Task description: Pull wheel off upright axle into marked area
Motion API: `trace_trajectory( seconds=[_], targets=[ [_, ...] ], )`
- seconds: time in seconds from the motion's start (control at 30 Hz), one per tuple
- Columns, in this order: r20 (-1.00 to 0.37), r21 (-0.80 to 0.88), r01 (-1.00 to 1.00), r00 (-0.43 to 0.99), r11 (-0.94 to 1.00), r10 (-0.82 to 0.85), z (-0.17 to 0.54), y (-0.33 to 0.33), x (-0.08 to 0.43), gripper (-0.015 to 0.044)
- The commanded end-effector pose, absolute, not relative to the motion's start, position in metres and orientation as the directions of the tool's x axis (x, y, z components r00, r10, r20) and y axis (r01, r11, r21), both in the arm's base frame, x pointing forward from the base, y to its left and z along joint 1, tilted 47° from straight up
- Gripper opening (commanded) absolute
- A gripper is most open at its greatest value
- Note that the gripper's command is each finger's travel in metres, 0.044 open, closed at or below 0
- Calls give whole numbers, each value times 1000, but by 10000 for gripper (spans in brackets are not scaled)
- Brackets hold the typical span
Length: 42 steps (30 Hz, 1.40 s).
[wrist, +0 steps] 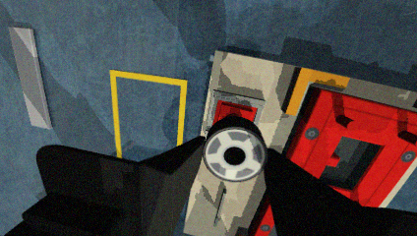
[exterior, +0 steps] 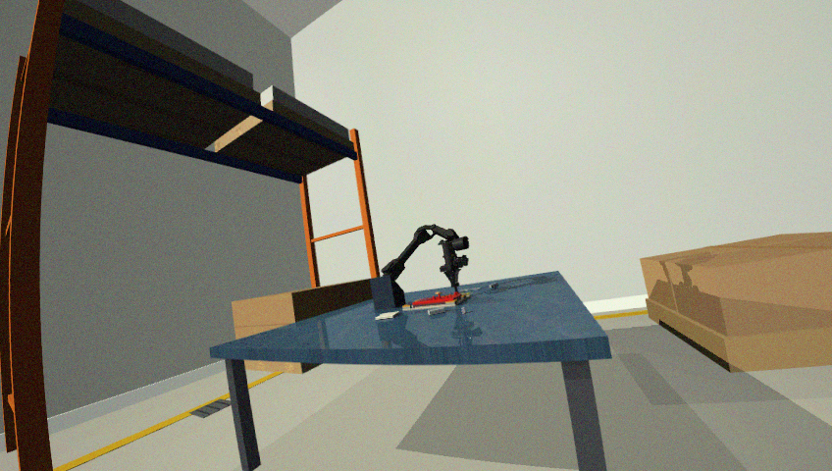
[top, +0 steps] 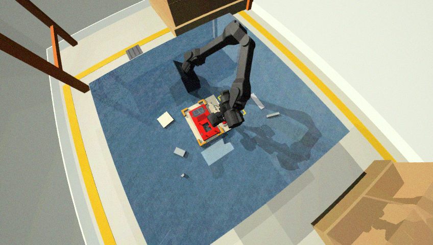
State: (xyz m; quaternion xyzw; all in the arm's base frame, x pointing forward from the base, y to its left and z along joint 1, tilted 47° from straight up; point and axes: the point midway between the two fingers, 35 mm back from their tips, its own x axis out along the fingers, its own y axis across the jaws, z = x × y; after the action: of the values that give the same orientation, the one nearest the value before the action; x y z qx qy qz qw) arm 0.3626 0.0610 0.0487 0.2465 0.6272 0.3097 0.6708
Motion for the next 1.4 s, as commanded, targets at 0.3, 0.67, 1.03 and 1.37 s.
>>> trace_trajectory(
  seconds=[0.3, 0.67, 1.03, 1.37],
  targets=[
    [-690, 718, -112, 24, 687, 724, 52, 57, 363, 0],
    [-689, 718, -112, 24, 687, 724, 55, 55, 363, 0],
    [-690, 717, -111, 24, 688, 723, 75, 33, 361, 0],
    [-687, 721, -102, 23, 685, 726, 87, 43, 350, 0]
  ],
)
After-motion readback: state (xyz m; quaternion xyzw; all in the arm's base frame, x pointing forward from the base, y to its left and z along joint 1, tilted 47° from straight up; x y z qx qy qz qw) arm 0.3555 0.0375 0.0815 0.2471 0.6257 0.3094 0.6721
